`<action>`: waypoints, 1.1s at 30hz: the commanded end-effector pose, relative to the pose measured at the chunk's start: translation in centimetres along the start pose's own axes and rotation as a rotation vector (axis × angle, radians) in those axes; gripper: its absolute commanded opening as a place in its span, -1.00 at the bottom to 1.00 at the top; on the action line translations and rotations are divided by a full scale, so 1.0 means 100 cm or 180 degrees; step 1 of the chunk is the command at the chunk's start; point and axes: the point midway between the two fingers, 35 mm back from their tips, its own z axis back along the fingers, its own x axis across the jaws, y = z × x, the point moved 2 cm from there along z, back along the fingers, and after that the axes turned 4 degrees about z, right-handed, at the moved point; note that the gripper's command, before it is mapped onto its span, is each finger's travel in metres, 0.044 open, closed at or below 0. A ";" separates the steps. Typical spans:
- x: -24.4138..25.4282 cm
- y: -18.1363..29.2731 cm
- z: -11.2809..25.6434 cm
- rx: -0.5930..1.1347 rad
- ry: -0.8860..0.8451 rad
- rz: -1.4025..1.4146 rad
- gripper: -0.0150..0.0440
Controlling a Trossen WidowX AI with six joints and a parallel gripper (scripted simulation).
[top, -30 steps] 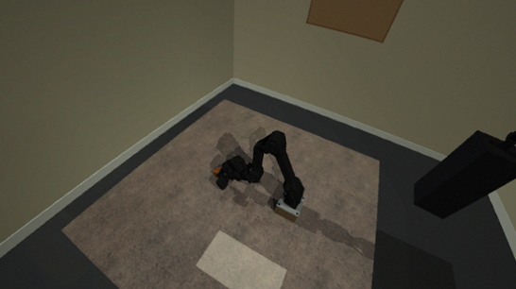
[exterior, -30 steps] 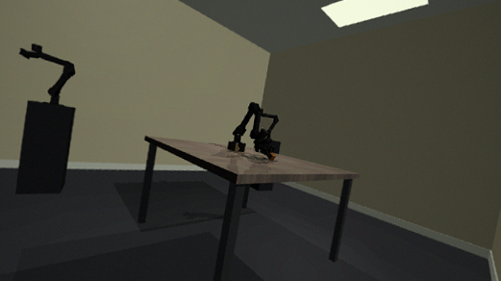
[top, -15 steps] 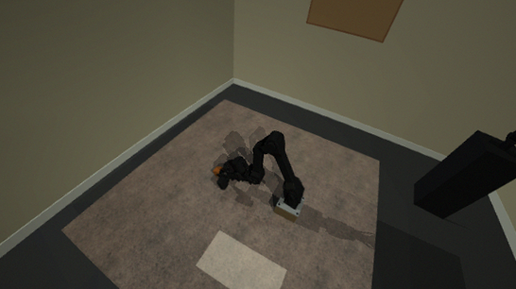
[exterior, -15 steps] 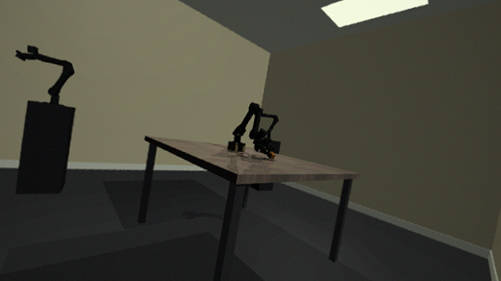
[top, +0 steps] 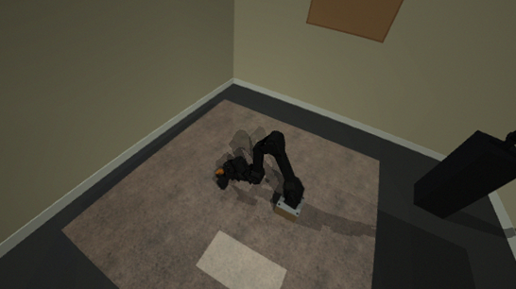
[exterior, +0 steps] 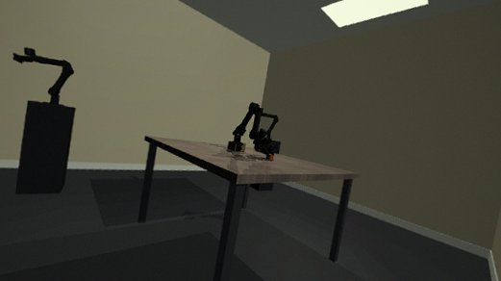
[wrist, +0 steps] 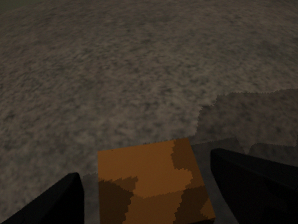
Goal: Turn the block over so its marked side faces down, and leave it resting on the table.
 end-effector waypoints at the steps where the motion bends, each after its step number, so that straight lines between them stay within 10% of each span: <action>1: 0.000 0.000 0.000 0.0004 0.0010 0.0011 0.75; 4: 0.000 0.000 0.000 0.0004 0.0010 0.0011 1.00; 33: 0.000 0.000 0.000 0.0004 0.0010 0.0011 1.00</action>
